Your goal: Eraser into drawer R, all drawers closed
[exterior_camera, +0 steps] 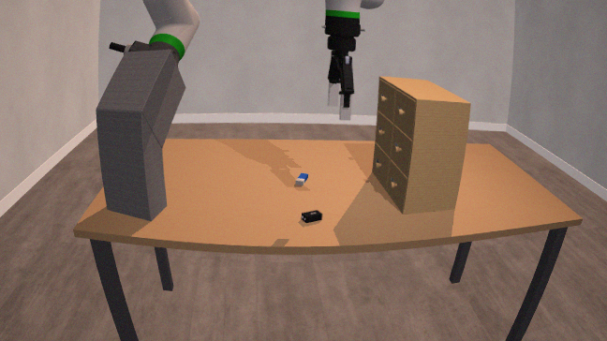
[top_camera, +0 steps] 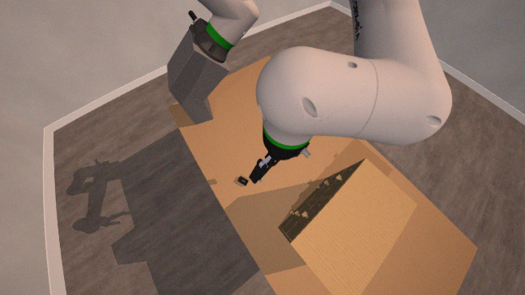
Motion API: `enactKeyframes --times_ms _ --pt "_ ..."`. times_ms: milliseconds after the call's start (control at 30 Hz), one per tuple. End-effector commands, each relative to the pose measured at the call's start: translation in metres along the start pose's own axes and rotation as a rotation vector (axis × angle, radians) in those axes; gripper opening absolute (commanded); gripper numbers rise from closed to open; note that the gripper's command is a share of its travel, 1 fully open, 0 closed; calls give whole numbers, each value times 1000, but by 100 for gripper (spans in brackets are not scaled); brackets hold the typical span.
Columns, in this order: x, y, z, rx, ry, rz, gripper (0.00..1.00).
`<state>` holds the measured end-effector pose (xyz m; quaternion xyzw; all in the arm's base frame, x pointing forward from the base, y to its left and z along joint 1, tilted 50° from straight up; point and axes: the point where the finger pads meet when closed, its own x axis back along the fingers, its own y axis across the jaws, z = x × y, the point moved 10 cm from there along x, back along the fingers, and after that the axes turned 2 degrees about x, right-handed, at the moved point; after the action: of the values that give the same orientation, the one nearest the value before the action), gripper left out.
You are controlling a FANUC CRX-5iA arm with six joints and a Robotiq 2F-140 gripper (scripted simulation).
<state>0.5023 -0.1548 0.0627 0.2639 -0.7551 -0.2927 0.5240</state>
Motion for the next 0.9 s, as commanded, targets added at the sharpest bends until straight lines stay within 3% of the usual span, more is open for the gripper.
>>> enactKeyframes --times_ms 0,200,533,867 --pt "0 2 0 0 0 0 100" --pt "0 24 -1 0 0 0 100" --pt "0 116 -4 0 0 0 100" --pt "0 159 -6 0 0 0 100"
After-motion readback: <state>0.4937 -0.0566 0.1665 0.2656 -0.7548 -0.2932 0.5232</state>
